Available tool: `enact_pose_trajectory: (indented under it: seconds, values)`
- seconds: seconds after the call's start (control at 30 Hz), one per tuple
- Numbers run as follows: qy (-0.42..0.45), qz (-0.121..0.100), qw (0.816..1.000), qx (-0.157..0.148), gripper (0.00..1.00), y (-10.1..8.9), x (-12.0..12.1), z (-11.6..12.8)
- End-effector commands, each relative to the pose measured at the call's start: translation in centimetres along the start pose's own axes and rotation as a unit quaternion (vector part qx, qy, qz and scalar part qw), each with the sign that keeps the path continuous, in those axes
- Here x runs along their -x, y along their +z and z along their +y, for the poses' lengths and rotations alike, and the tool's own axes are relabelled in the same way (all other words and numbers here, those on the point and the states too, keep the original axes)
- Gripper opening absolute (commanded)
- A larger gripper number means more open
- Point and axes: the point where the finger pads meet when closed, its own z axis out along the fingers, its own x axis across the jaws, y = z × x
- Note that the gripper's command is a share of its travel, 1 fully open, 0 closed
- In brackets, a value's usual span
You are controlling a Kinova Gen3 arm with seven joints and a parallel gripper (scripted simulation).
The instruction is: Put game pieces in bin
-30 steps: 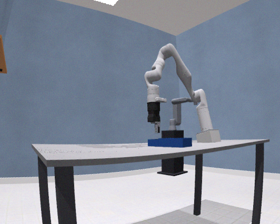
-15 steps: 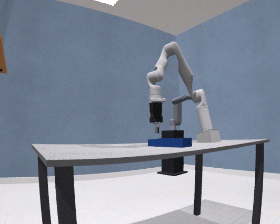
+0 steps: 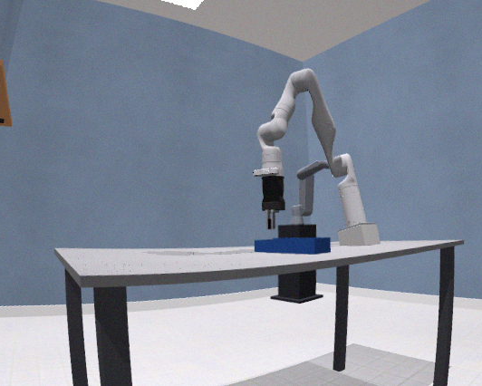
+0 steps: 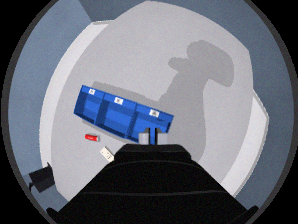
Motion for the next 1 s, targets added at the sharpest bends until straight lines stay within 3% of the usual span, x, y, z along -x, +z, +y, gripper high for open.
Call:
enact_pose_trajectory:
  seconds: [0.0, 0.17, 0.43, 0.97]
  values:
    - [0.065, 0.005, 0.998, 0.002, 0.31, 0.1, 0.7, -0.1]
    - [0.173, 0.004, 0.985, 0.004, 0.31, 0.0, 0.8, 0.0]
    - [0.168, 0.006, 0.986, 0.002, 0.31, 0.0, 0.7, -0.2]
    - [0.165, 0.004, 0.986, -0.001, 0.31, 4.1, 0.7, -0.3]
